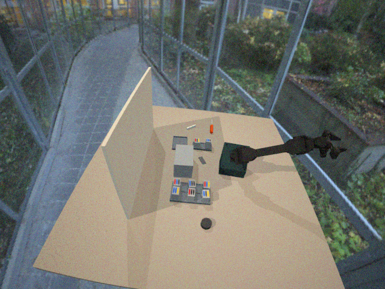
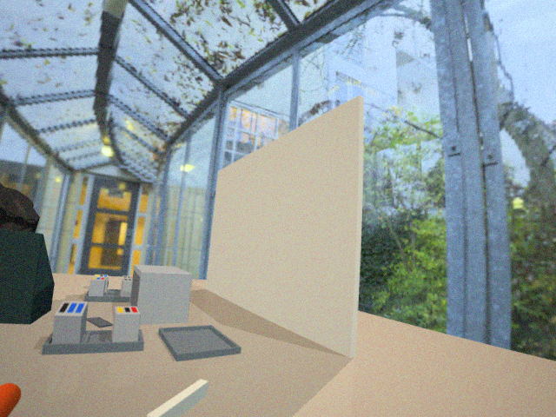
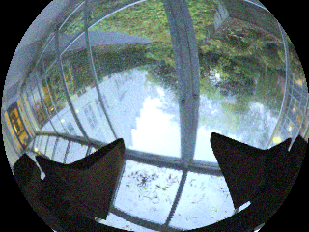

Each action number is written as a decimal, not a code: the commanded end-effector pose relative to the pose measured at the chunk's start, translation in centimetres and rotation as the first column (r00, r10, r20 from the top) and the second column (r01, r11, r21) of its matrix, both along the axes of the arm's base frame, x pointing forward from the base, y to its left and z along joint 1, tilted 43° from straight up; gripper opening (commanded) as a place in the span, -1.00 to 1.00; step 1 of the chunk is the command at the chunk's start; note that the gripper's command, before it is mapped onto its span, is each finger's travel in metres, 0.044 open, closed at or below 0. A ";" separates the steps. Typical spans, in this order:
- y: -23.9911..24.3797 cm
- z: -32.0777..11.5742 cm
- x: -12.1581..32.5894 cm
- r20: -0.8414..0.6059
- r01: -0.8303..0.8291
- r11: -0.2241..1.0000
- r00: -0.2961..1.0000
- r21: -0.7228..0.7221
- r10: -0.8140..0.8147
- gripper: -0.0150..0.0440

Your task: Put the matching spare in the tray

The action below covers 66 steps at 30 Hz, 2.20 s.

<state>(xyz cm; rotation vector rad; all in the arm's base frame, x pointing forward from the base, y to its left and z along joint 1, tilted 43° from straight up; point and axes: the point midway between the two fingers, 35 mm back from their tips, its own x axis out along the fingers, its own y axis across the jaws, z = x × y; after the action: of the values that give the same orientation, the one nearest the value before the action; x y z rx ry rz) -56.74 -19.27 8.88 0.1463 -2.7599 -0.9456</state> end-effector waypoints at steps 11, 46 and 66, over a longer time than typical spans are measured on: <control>-6.1 -0.7 1.7 0.052 -0.119 0.982 0.992 0.144 0.113 1.00; -38.5 -6.7 40.4 0.409 -0.538 -0.133 0.434 0.832 0.803 1.00; -31.3 -7.3 75.4 0.696 0.358 -0.598 -0.330 0.717 0.638 1.00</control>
<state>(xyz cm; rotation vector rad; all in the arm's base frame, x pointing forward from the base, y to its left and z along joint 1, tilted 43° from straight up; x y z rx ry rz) 14.95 -52.69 0.69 1.3758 0.2592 -1.2957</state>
